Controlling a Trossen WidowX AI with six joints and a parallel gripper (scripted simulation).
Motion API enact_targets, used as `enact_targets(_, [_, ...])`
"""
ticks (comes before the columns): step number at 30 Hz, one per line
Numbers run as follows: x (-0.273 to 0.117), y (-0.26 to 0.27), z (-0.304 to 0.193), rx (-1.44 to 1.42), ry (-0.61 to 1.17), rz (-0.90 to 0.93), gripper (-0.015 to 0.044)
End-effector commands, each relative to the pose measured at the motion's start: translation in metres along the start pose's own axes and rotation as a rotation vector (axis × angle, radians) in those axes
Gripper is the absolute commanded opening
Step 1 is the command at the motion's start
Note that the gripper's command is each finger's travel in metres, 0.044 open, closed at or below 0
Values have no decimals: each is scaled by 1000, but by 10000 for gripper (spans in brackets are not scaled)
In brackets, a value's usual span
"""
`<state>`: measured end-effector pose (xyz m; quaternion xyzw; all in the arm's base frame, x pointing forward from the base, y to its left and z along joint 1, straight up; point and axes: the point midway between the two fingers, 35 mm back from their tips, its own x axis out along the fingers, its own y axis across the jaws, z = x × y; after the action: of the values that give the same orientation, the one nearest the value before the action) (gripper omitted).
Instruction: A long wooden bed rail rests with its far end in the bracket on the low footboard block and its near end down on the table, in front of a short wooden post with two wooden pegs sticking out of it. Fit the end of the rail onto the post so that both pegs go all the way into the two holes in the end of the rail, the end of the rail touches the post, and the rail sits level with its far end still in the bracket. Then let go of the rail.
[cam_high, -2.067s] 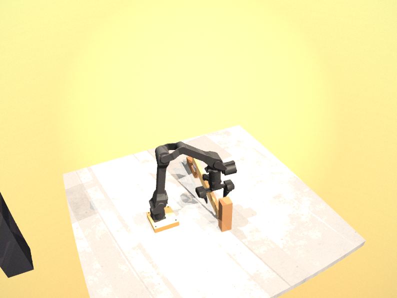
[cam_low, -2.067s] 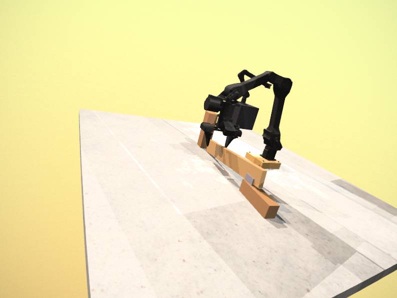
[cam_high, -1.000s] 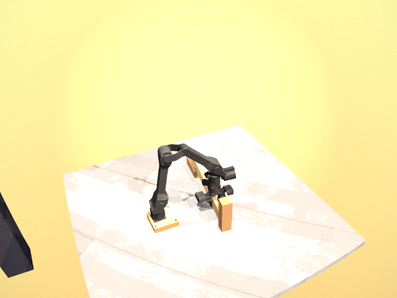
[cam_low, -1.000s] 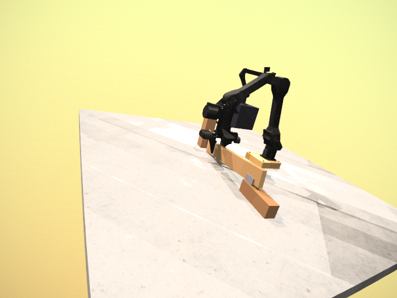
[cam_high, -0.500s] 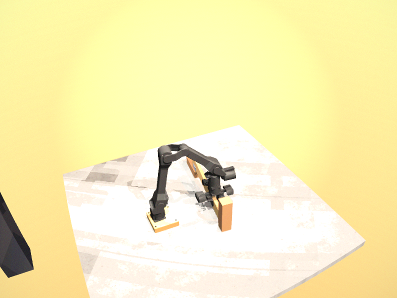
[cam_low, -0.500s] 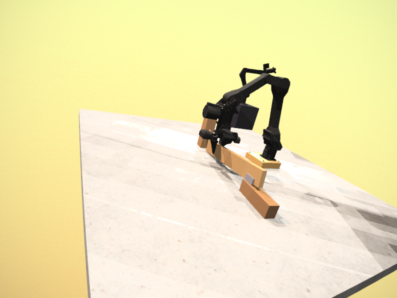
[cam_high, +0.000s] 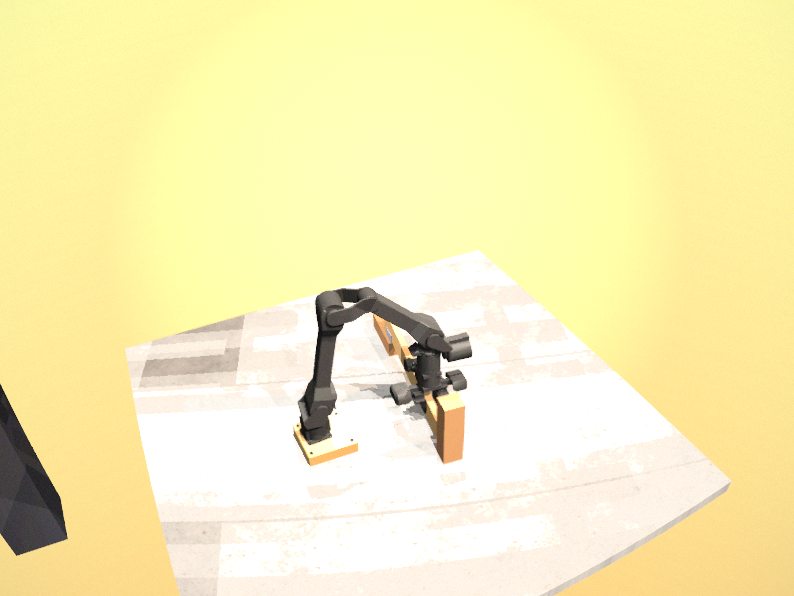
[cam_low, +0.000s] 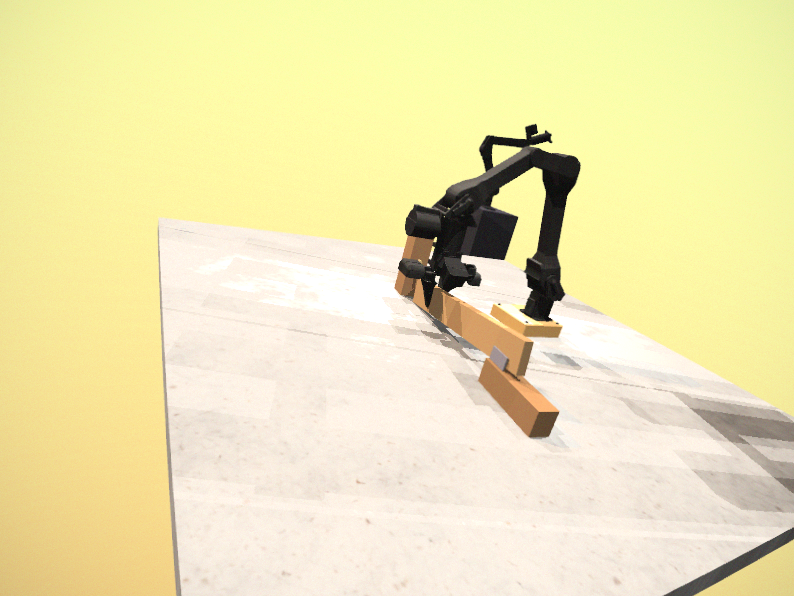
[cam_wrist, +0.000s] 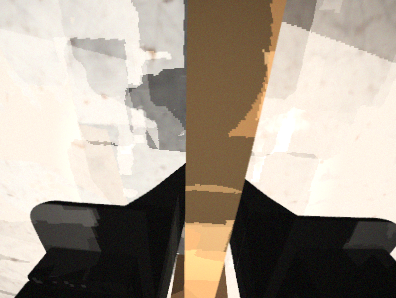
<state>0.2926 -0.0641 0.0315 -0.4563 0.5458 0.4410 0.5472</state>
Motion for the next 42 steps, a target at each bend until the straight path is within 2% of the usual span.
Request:
enact_targets(1, [-4,-2,1,-4,-6,-5,0])
enact_targets(42, [-24,-5,1,-4,-6,-6,0])
